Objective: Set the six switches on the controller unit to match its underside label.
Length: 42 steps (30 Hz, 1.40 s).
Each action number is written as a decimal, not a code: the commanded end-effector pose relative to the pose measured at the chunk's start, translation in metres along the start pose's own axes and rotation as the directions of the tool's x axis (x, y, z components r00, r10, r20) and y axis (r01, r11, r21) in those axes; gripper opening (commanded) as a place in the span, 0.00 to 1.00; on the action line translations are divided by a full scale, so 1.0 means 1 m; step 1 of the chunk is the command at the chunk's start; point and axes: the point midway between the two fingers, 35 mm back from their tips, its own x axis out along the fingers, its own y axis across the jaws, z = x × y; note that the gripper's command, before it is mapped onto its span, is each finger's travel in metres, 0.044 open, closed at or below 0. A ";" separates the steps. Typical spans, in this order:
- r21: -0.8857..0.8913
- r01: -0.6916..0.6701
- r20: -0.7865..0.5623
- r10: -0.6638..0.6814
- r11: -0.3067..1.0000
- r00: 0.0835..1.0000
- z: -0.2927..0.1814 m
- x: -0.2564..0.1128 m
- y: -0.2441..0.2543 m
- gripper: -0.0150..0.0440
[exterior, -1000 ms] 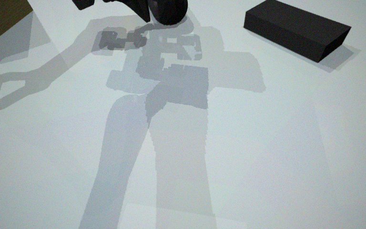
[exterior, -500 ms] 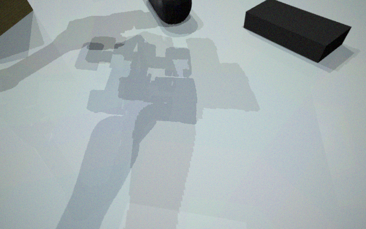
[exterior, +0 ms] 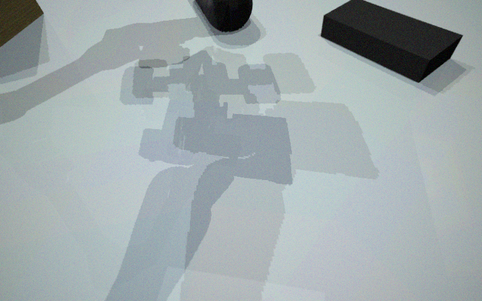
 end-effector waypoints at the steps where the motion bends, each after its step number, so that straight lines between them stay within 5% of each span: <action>1: -0.037 0.001 -0.014 -0.001 0.999 1.000 0.000 0.002 0.004 0.25; 8: -0.169 0.002 -0.056 -0.011 0.986 0.998 0.001 0.001 0.005 0.25; 15: -0.139 0.017 -0.044 -0.023 0.990 0.999 -0.001 0.002 0.006 0.25; 32: -0.174 0.277 -0.015 -0.283 0.945 0.959 -0.065 -0.014 0.050 0.25; 42: -0.174 0.287 -0.010 -0.293 0.942 0.956 -0.067 -0.008 0.049 0.25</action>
